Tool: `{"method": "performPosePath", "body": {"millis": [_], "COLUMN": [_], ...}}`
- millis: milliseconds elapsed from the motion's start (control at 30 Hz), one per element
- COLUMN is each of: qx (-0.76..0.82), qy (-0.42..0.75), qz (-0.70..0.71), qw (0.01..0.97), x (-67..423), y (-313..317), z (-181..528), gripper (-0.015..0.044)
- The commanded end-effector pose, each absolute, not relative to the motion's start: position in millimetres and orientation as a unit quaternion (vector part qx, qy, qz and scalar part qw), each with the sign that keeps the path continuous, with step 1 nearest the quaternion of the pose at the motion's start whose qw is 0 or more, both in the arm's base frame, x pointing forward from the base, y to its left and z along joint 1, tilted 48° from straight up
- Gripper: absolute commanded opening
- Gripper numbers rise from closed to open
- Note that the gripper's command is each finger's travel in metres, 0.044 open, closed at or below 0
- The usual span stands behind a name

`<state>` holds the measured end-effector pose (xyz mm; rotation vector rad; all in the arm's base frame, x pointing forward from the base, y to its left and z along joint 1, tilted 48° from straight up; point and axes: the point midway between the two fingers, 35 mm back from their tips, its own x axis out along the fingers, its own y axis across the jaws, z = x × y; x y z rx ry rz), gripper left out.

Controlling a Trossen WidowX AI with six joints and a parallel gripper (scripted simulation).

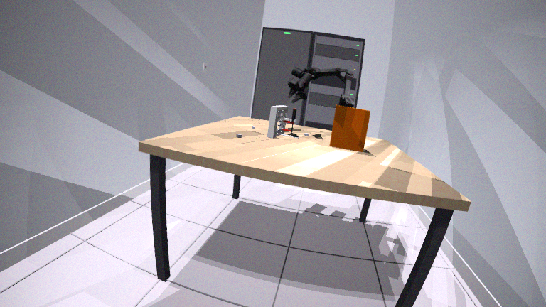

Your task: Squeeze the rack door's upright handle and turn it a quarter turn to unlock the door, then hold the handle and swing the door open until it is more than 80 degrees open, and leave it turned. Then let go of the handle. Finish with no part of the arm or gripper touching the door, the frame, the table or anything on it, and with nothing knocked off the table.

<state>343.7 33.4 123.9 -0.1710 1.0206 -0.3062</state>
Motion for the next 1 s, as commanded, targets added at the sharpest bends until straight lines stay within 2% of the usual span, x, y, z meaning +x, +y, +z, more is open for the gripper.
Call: {"method": "performPosePath", "body": {"millis": [0, 700, 967], "qx": [-0.108, -0.295, -0.302], "qy": [0.519, 0.609, 0.61], "qz": [-0.169, -0.256, -0.258], "qw": [0.831, 0.69, 0.686], "x": [339, 316, 316], "y": [35, 44, 43], "z": [110, 78, 75], "gripper": [0.0281, 0.0281, 0.0281]}}
